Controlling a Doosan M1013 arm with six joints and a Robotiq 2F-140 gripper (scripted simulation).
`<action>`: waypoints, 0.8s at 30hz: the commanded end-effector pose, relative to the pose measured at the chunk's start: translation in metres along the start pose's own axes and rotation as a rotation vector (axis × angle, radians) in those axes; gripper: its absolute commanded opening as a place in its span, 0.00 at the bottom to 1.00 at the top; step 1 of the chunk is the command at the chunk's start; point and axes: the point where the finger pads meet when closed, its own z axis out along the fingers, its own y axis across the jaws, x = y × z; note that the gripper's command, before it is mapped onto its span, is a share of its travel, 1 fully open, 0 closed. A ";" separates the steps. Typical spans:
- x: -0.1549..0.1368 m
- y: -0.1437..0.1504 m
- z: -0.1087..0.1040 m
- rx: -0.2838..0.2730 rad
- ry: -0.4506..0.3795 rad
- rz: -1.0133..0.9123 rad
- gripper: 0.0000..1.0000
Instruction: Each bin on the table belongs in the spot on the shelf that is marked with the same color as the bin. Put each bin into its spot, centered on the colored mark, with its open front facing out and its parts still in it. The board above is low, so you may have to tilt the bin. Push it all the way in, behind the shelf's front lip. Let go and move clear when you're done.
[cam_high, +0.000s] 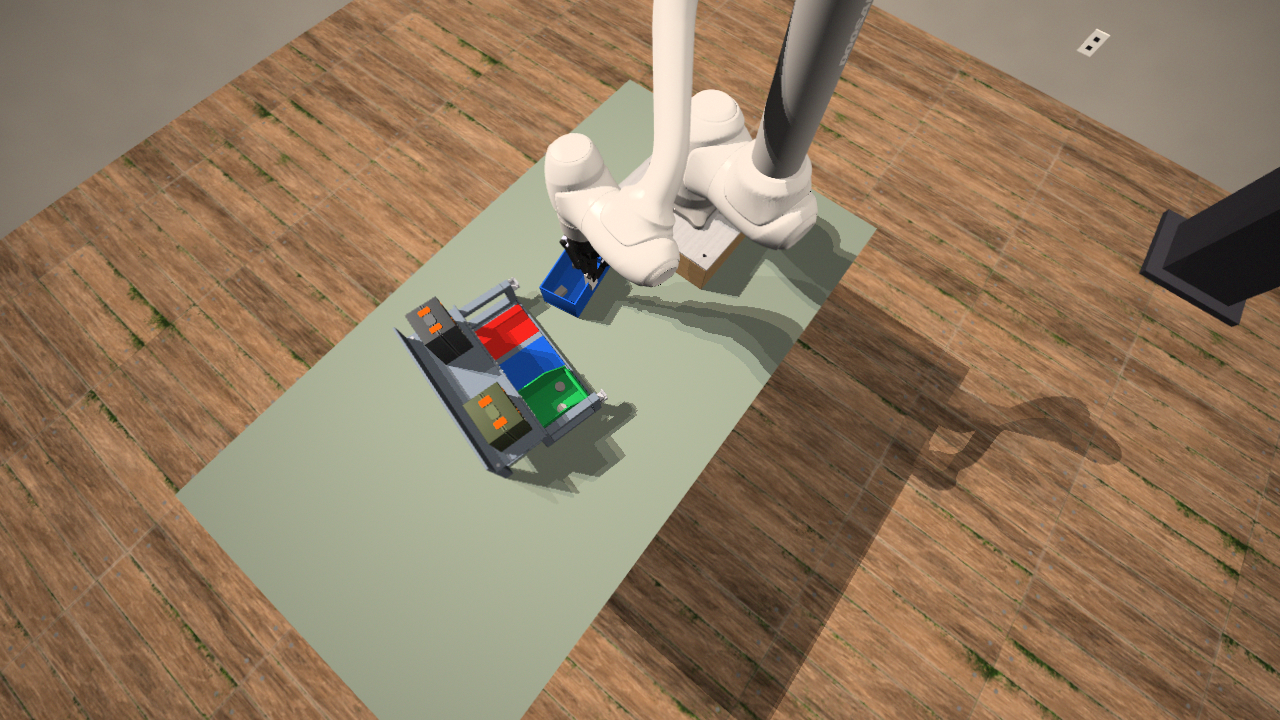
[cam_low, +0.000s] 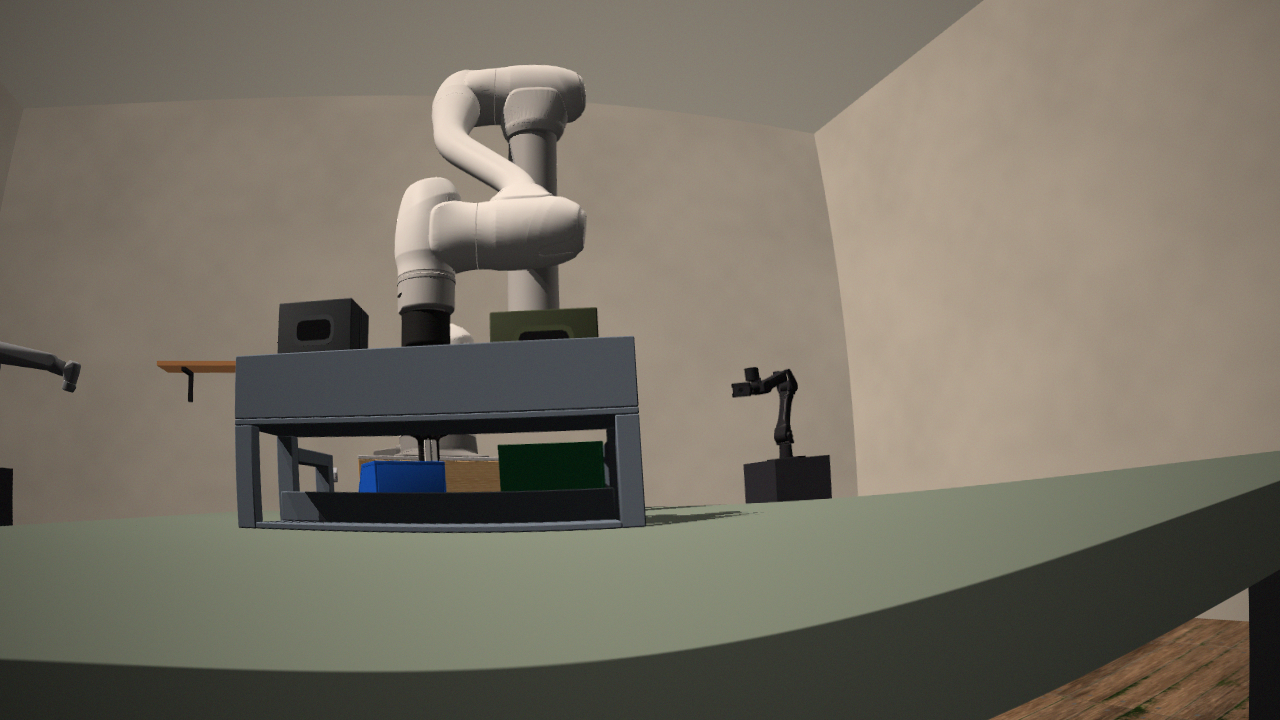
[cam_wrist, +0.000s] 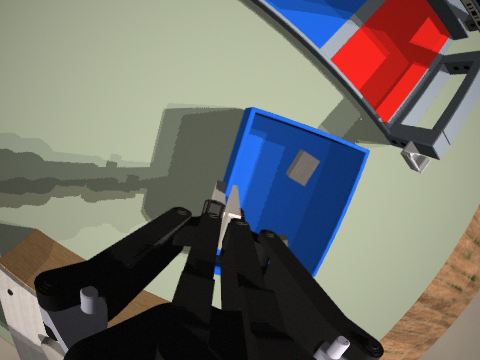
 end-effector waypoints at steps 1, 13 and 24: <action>0.000 0.000 -0.004 0.000 0.001 -0.001 0.10; 0.000 0.000 -0.017 0.000 0.001 -0.001 0.10; 0.000 0.000 -0.020 0.000 0.001 -0.001 0.10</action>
